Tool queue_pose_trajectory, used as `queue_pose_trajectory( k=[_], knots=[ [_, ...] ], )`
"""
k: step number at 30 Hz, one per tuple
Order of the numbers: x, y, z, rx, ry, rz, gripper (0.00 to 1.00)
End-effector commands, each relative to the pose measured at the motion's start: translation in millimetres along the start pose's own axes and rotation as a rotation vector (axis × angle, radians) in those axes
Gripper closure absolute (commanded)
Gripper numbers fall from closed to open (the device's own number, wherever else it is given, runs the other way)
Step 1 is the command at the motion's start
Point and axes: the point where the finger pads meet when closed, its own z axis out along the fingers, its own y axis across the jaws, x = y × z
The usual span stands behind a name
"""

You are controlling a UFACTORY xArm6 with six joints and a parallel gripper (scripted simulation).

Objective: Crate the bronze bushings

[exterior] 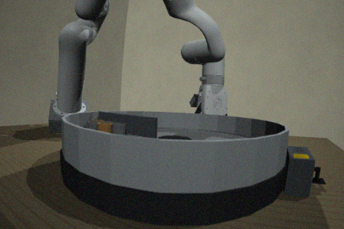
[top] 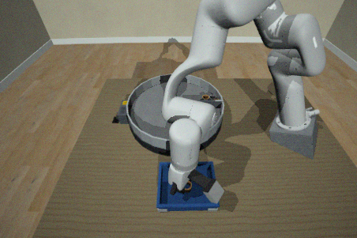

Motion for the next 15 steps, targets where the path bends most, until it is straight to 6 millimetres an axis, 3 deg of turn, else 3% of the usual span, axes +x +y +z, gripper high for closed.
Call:
queue_pose_trajectory(
  k=[1, 7, 15],
  knots=[
    [-0.8, 1.5, -6.6, -0.004, -0.001, 0.001, 0.59],
    [-0.7, 1.5, -17.8, -0.004, -0.001, 0.001, 0.59],
    [-0.7, 1.3, -54.7, -0.004, -0.001, 0.001, 0.59]
  ],
)
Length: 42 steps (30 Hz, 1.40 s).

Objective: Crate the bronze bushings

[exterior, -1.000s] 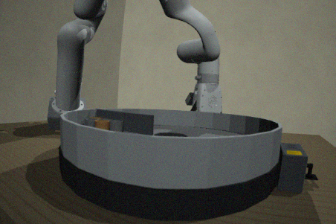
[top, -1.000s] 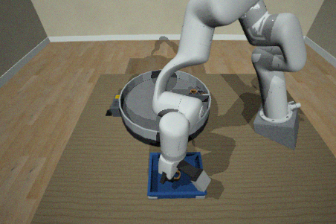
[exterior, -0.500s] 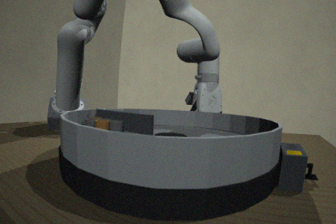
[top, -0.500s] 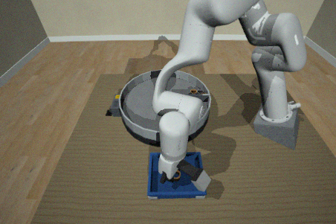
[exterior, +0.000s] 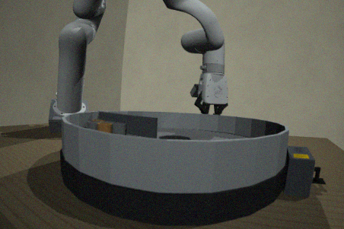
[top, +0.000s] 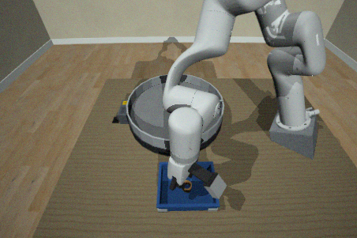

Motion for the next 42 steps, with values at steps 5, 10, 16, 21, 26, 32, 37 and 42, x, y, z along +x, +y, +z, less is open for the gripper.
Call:
queue_pose_trajectory(
  k=[5, 10, 16, 21, 26, 32, 37, 42],
  knots=[
    [-0.7, 0.9, -42.8, -0.003, -0.001, 0.001, 0.59],
    [-0.7, 0.8, -55.4, -0.003, -0.001, 0.001, 0.59],
    [-0.6, 0.8, -72.0, -0.003, -0.001, 0.001, 0.59],
    [-0.6, 0.8, -76.8, -0.003, -0.001, 0.001, 0.59],
    [-0.6, 0.8, -77.1, -0.003, -0.001, 0.001, 0.59],
    [-0.6, 0.8, -77.1, -0.003, -0.001, 0.001, 0.59],
    [-0.6, 0.8, -77.1, -0.003, -0.001, 0.001, 0.59],
    [-0.6, 0.8, -77.1, -0.003, -0.001, 0.001, 0.59]
  ],
)
